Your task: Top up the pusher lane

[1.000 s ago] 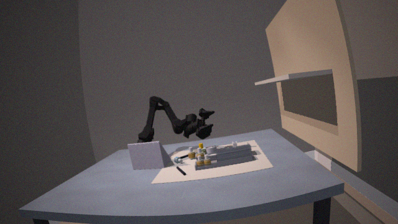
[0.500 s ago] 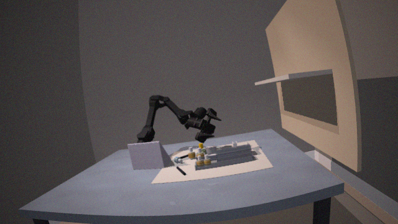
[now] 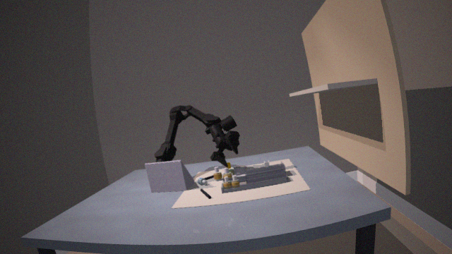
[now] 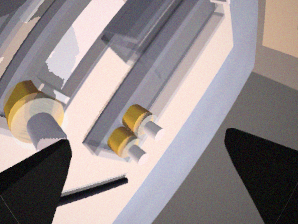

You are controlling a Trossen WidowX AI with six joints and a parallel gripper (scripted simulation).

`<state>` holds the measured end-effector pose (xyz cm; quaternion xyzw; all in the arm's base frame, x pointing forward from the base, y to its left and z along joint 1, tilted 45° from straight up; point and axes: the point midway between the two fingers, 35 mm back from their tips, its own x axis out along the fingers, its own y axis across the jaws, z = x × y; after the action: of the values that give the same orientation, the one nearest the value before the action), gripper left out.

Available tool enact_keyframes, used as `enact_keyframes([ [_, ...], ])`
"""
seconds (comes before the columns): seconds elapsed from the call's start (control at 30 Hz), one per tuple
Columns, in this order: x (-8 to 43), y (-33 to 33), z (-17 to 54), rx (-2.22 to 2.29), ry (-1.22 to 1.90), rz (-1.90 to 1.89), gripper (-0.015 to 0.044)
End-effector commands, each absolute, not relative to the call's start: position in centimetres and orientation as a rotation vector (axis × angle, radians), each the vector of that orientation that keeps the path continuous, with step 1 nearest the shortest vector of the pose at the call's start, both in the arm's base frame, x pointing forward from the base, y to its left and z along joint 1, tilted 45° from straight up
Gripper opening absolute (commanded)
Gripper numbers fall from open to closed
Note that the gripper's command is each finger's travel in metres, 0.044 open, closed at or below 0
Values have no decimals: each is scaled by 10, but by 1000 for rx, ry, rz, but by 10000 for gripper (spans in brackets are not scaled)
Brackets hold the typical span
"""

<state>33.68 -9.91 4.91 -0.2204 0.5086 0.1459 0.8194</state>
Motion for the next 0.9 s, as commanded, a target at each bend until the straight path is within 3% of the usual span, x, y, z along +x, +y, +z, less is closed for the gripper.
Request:
enact_keyframes([
  [0.0,275,-53,87,472,1279,451,440],
  [0.2,262,-36,104,689,1333,484,440],
  [0.87,266,-23,89,688,1332,484,440],
])
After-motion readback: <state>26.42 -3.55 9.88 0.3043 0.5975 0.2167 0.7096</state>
